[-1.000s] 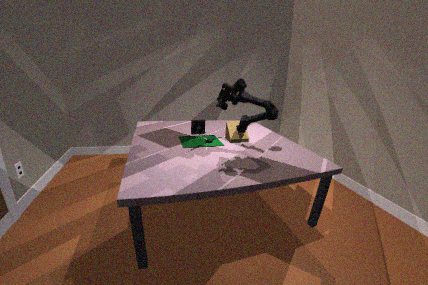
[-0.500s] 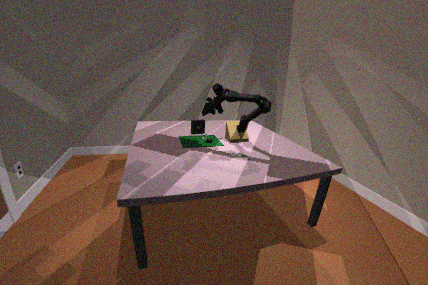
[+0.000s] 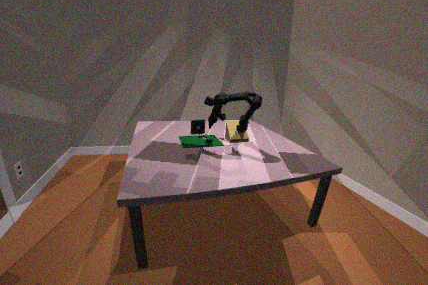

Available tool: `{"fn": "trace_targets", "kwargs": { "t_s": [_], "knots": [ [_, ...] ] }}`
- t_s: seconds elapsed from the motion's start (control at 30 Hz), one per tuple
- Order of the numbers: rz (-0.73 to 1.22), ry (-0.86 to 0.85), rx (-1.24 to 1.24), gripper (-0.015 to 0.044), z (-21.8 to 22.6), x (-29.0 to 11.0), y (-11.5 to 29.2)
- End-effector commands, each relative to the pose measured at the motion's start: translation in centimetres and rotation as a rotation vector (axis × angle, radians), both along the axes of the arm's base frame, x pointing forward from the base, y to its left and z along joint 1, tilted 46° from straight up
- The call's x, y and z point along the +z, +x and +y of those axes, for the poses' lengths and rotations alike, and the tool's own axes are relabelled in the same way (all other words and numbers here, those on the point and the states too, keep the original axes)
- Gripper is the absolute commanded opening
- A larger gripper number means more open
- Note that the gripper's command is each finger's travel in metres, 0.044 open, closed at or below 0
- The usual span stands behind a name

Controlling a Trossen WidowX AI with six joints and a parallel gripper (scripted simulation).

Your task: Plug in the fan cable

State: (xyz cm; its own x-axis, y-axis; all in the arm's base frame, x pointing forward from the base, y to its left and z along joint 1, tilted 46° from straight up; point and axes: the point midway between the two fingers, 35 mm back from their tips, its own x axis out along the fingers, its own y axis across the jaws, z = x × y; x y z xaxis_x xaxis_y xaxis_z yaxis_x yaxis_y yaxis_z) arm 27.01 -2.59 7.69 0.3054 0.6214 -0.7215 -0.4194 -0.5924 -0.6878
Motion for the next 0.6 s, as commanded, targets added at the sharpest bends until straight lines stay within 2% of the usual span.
{"fn": "trace_targets", "kwargs": {
  "t_s": [0.0,0.17,0.37,0.57],
  "knots": [
    [0.009,-0.014,0.056,0.021,0.1,-0.2,-0.5],
    [0.008,-0.017,0.059,0.021,1.0,-1.2,-0.4],
    [-0.004,-0.02,0.071,0.021,4.8,-4.7,-0.3],
    [-0.004,-0.02,0.072,0.021,5.2,-5.0,-0.2]
  ]
}}
